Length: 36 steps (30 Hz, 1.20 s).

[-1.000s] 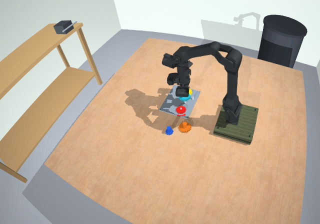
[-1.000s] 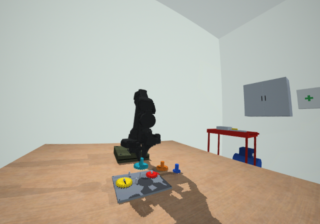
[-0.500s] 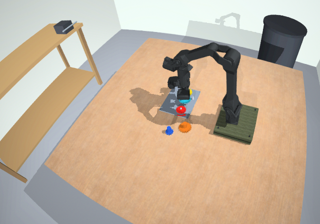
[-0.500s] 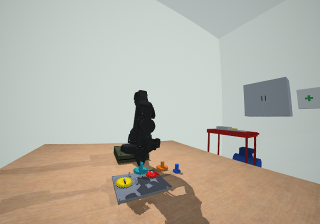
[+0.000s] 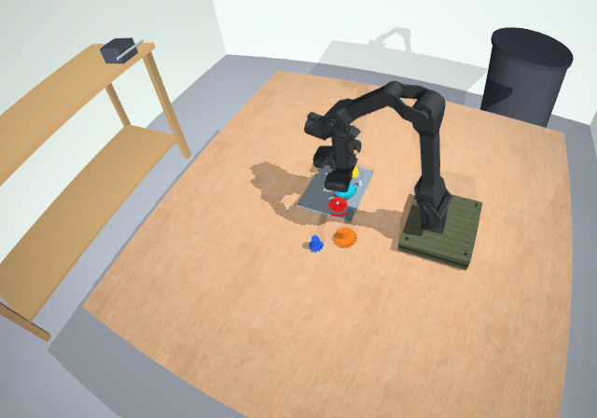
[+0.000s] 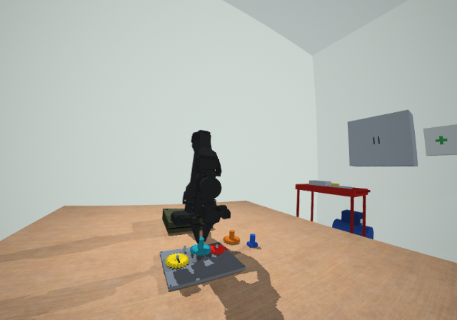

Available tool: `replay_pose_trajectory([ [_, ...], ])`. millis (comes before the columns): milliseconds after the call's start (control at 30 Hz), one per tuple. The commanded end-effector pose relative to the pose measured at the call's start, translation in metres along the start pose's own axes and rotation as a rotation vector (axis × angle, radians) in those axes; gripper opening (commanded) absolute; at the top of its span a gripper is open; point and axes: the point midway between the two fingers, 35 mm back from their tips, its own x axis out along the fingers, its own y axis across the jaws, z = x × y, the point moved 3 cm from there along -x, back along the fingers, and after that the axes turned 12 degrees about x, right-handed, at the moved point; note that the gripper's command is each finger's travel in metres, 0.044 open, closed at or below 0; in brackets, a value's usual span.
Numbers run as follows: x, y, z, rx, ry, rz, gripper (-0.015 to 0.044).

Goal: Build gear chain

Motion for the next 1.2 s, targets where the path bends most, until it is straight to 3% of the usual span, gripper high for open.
replay_pose_trajectory([
  [0,0.0007,-0.0004,-0.0005,0.045,0.001,0.002,0.0],
  [733,0.0047,-0.0003,-0.0007,-0.26,0.001,0.002,0.0],
  [1167,0.0071,0.0009,-0.0003,-0.124,0.001,0.002,0.0],
])
